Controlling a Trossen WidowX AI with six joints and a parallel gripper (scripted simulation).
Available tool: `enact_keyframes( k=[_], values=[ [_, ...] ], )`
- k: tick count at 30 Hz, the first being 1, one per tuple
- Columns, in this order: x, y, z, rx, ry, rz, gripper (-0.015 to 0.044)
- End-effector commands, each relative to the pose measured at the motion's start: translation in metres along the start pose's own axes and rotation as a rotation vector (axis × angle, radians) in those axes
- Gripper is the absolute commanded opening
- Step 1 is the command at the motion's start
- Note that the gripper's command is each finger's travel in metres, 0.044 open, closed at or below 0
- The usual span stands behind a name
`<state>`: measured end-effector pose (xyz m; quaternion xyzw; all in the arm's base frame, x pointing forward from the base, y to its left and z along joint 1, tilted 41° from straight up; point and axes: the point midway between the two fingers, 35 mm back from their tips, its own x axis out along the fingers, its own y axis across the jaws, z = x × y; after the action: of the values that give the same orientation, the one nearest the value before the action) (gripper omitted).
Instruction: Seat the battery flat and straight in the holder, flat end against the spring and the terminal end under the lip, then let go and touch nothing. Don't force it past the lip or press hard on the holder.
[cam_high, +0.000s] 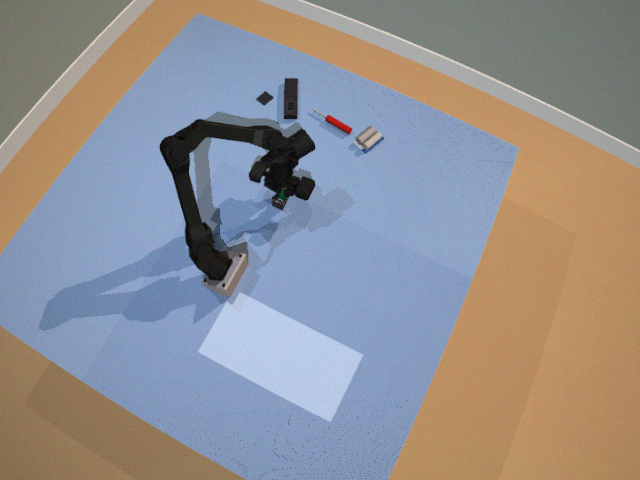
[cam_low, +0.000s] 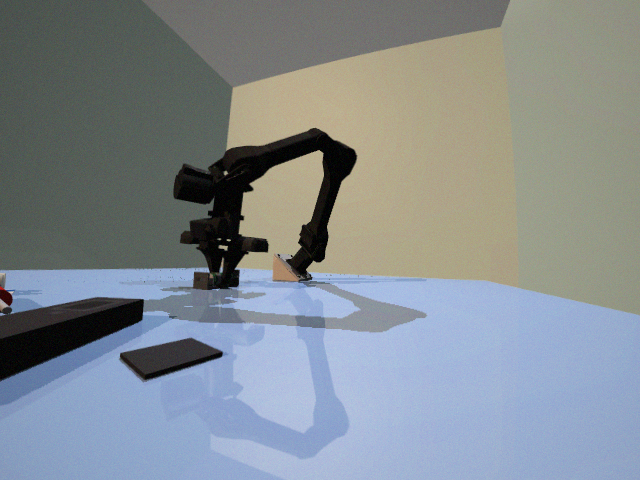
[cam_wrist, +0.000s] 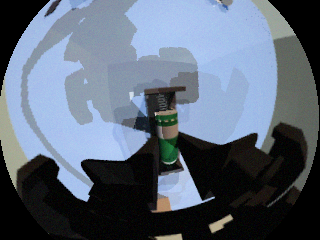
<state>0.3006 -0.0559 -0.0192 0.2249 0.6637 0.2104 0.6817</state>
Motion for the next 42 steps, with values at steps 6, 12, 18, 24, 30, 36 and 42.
enact_keyframes(
  k=[6, 12, 18, 24, 30, 36, 42],
  values=[
    [0.000, 0.001, -0.003, -0.004, 0.000, 0.000, 0.0083],
    [0.000, 0.001, -0.003, -0.004, 0.000, 0.000, 0.0136],
    [-0.003, 0.001, -0.003, -0.004, -0.001, 0.000, 0.0185],
    [-0.014, -0.001, -0.003, -0.002, -0.002, -0.001, 0.0185],
    [-0.033, -0.003, -0.001, 0.003, -0.003, 0.001, 0.0290],
    [-0.083, -0.007, -0.004, -0.001, -0.001, -0.003, 0.0440],
    [-0.089, -0.008, -0.004, -0.001, -0.001, -0.003, 0.0440]
  ],
)
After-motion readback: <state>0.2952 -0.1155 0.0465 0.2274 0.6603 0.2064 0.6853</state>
